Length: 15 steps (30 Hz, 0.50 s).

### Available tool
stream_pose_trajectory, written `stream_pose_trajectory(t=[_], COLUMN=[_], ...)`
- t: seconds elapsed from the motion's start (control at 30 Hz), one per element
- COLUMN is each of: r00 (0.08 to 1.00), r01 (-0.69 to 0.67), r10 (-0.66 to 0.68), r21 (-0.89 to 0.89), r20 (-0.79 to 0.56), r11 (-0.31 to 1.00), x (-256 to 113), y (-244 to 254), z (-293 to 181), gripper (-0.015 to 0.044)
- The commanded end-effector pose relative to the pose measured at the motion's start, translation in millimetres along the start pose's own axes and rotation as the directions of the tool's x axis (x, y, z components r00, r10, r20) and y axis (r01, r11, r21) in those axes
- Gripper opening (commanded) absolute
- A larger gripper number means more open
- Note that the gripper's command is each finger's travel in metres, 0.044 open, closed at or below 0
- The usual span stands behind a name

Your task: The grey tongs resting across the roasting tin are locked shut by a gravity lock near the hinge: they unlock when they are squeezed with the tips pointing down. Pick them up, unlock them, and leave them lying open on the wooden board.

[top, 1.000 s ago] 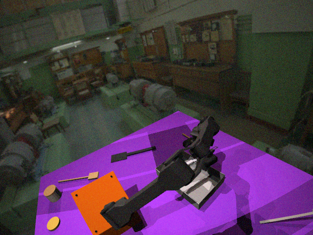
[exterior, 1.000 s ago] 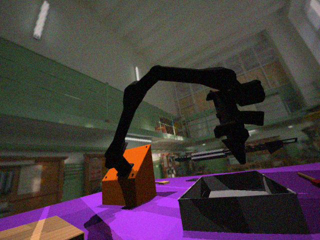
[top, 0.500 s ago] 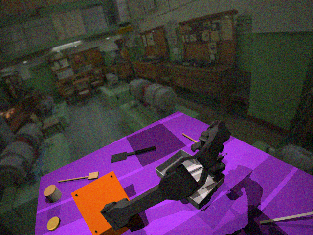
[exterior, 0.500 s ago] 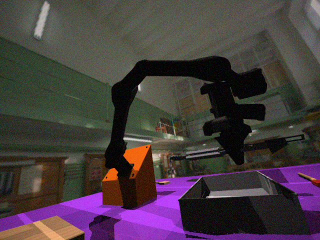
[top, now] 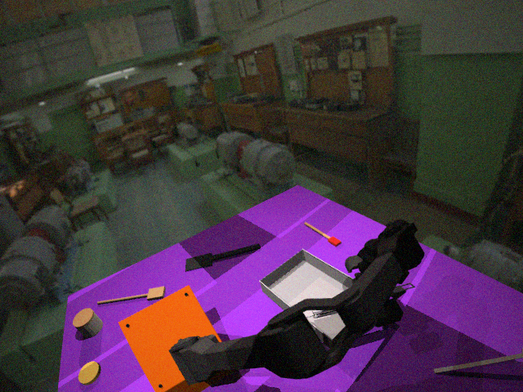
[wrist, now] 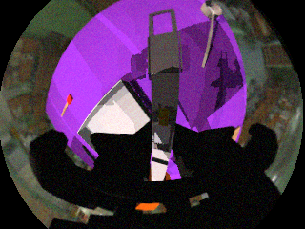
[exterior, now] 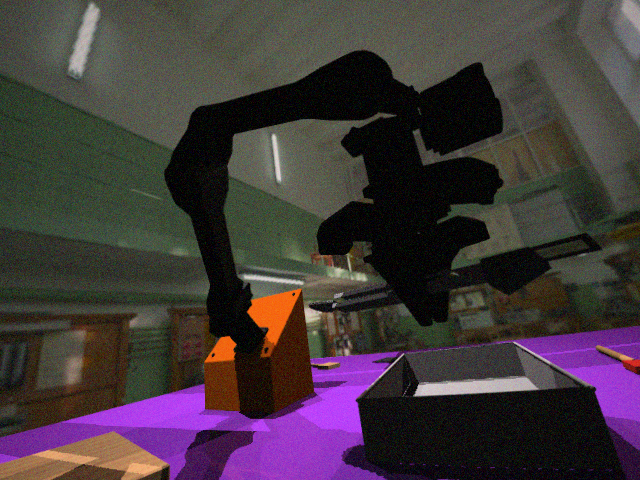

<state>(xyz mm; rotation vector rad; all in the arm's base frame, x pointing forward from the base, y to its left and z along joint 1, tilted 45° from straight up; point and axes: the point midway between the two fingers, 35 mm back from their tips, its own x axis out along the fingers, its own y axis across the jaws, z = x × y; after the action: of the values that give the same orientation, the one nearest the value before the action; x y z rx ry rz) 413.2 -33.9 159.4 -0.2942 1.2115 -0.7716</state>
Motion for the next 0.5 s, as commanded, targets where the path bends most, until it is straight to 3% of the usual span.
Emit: stream_pose_trajectory(t=[0.0, 0.47], r00=[1.0, 1.0], r01=[-0.006, 0.005], r10=[0.006, -0.009], r21=[0.061, 0.277], r20=[0.004, 0.011], r11=[0.998, 0.961], x=[-7, -25], y=[-26, -120], z=[-1, -17], gripper=[-0.015, -0.015])
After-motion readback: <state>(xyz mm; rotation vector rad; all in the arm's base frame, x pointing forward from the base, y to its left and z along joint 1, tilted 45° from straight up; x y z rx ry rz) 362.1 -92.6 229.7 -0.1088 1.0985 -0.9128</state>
